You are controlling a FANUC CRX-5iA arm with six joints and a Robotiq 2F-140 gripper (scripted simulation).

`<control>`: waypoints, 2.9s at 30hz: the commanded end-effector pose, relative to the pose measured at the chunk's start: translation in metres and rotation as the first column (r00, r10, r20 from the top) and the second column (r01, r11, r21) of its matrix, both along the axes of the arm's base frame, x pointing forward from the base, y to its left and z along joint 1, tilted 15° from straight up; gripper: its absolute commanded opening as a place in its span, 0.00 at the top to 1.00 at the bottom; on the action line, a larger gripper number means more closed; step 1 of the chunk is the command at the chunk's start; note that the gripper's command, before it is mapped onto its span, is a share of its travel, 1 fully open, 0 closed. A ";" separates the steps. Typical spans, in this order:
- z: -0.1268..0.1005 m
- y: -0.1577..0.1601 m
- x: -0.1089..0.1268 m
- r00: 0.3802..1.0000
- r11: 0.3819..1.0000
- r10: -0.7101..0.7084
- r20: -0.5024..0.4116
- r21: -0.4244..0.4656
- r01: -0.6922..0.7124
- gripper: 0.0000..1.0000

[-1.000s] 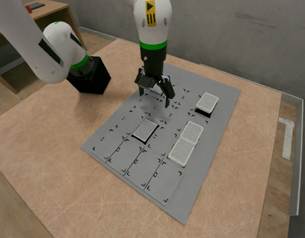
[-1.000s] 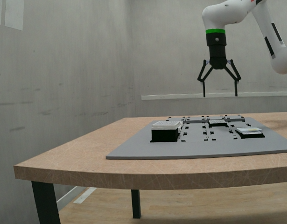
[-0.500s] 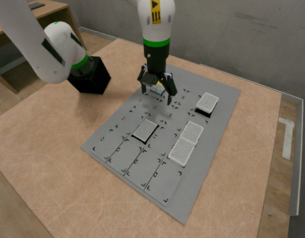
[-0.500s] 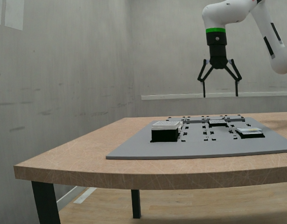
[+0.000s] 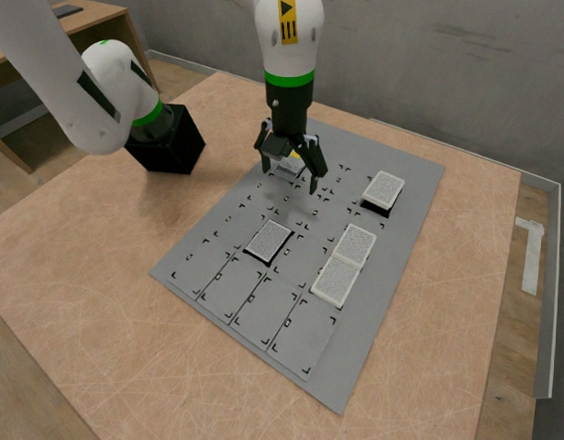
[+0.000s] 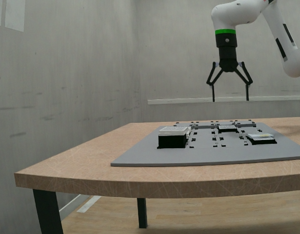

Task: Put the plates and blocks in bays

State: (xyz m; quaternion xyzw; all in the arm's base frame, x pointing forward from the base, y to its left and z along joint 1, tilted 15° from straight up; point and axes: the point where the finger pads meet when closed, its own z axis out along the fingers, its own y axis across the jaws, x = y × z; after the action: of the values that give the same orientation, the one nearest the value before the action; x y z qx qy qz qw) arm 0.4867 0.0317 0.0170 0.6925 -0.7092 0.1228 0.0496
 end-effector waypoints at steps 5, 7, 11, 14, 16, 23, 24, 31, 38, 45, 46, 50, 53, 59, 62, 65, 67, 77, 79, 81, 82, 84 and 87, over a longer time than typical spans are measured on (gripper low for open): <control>0.001 0.000 0.001 1.000 1.000 0.001 0.001 0.000 -0.001 0.00; 0.001 0.000 0.001 1.000 1.000 0.001 0.001 0.000 -0.001 0.00; 0.001 0.000 0.001 1.000 1.000 0.001 0.001 0.000 -0.001 0.00; 0.001 0.000 0.001 1.000 1.000 0.001 0.001 0.000 -0.001 0.00; 0.001 0.000 0.001 1.000 1.000 0.001 0.001 0.000 -0.001 0.00; 0.004 -0.009 0.013 1.000 1.000 0.001 0.002 0.000 -0.001 0.00; 0.005 -0.012 0.016 1.000 1.000 0.001 0.002 0.000 -0.001 0.00; 0.010 -0.024 0.031 1.000 1.000 0.001 0.002 0.000 -0.001 0.00; 0.016 -0.040 0.053 1.000 1.000 0.001 0.002 0.000 -0.001 0.00; 0.021 -0.052 0.068 1.000 1.000 0.001 0.002 0.000 -0.001 0.00; 0.022 -0.055 0.071 1.000 1.000 0.001 0.002 0.000 -0.001 0.00; 0.026 -0.064 0.083 1.000 1.000 0.001 0.002 0.000 -0.001 0.00; 0.029 -0.072 0.093 1.000 1.000 0.001 0.002 0.000 -0.001 0.00; 0.033 -0.084 0.108 1.000 1.000 0.001 0.002 0.000 -0.001 0.00; 0.035 -0.088 0.114 1.000 1.000 0.001 0.002 0.000 -0.001 0.00; 0.038 -0.095 0.123 1.000 1.000 0.001 0.002 0.000 -0.001 0.00; 0.040 -0.100 0.130 1.000 1.000 0.001 0.002 0.000 -0.001 0.00; 0.047 -0.119 0.154 1.000 1.000 0.001 0.002 0.000 -0.001 0.00; 0.049 -0.124 0.160 1.000 1.000 0.001 0.002 0.000 -0.001 0.00; 0.051 -0.129 0.166 1.000 1.000 0.001 0.002 0.000 -0.001 0.00; 0.052 -0.131 0.169 1.000 1.000 0.001 0.002 0.000 -0.001 0.00; 0.054 -0.136 0.176 1.000 1.000 0.001 0.002 0.000 -0.001 0.00; 0.056 -0.143 0.185 1.000 1.000 0.001 0.002 0.000 -0.001 0.00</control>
State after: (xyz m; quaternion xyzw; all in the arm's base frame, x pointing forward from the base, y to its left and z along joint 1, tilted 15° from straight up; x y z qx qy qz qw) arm 0.6607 -0.1043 0.0694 0.6924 -0.7091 0.1237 0.0493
